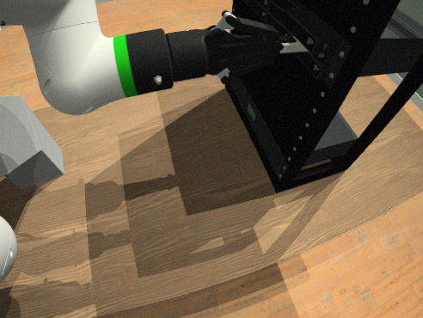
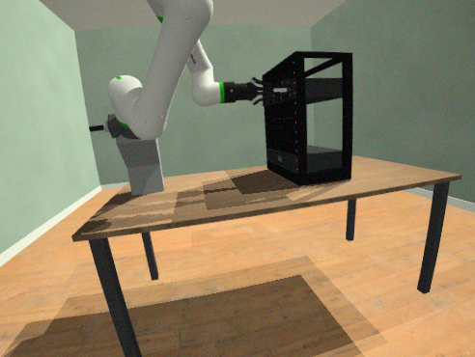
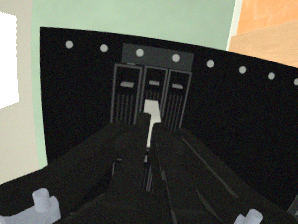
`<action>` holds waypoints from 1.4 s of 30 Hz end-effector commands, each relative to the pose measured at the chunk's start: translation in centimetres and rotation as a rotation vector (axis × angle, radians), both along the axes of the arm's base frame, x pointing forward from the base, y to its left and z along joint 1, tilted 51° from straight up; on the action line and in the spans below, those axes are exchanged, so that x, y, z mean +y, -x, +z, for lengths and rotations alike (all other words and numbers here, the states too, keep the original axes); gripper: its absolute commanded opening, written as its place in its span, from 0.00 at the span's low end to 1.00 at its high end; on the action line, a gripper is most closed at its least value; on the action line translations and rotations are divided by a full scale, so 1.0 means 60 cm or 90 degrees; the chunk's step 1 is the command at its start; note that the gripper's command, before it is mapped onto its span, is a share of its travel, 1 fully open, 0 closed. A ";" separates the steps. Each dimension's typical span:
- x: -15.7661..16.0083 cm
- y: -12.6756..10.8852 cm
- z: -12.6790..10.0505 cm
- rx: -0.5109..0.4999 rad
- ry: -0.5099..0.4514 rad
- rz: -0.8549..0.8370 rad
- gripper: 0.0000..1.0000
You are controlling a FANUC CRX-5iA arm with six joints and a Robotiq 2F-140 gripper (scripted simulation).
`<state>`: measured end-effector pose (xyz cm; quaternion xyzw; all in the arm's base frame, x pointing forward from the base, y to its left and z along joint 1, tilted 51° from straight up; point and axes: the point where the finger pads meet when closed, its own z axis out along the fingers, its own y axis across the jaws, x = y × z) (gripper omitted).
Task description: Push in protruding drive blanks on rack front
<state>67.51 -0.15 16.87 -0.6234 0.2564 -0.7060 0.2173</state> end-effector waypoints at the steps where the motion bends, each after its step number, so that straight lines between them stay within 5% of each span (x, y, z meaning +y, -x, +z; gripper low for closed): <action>1: 0.001 0.000 0.001 -0.001 0.000 0.001 0.10; 31: 0.001 0.000 0.001 -0.001 0.000 0.001 0.10; 42: 0.006 0.053 -0.004 -0.001 0.000 0.001 0.10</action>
